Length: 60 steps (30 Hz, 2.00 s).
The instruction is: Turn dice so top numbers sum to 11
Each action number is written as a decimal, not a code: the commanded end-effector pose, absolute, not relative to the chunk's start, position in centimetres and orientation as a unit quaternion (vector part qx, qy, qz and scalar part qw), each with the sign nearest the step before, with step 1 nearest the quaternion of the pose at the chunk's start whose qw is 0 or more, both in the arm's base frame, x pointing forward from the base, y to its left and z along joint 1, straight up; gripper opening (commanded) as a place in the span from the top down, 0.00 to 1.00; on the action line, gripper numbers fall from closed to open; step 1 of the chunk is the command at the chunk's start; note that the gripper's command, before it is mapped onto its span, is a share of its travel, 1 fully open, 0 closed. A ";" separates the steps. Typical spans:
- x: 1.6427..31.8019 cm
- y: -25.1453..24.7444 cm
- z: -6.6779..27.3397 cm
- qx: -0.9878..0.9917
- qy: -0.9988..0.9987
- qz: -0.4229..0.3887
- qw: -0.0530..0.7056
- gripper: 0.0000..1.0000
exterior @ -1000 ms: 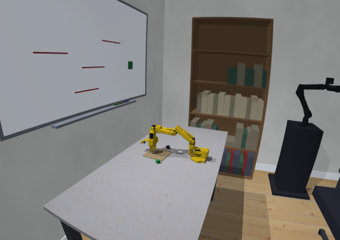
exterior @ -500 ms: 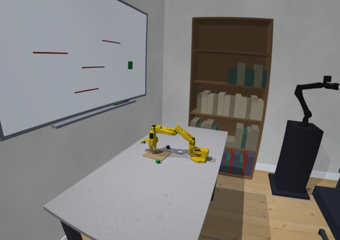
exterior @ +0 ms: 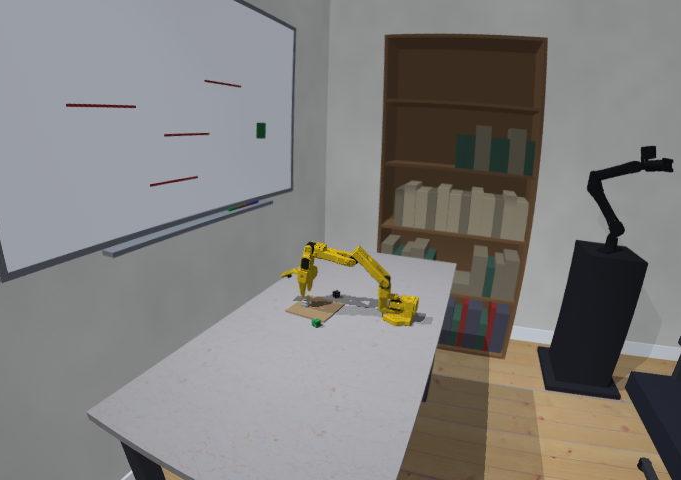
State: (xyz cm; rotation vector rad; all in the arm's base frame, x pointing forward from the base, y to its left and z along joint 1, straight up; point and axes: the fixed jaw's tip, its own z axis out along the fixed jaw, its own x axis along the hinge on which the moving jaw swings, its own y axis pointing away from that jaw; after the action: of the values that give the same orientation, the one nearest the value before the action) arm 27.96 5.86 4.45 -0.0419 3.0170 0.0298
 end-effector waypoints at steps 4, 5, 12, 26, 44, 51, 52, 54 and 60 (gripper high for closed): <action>28.1 6.1 8.5 -0.020 0.992 0.021 0.124 0.71; 28.0 6.1 8.7 -0.019 0.992 0.022 0.127 0.71; 28.0 6.1 9.0 -0.019 0.991 0.022 0.131 0.71; 28.0 6.1 9.0 -0.019 0.991 0.022 0.131 0.71; 27.4 4.9 8.8 -0.061 0.991 0.010 0.116 0.71; 26.8 3.6 8.5 -0.109 0.989 -0.001 0.098 0.71; 26.6 3.2 8.5 -0.121 0.988 -0.003 0.095 0.71; 26.4 2.6 8.3 -0.146 0.985 -0.007 0.090 0.71; 25.3 0.4 7.9 -0.230 0.970 -0.018 0.071 0.71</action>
State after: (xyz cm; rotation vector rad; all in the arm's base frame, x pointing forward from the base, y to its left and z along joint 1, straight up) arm 25.50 1.56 6.28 -0.5768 3.0185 -0.0183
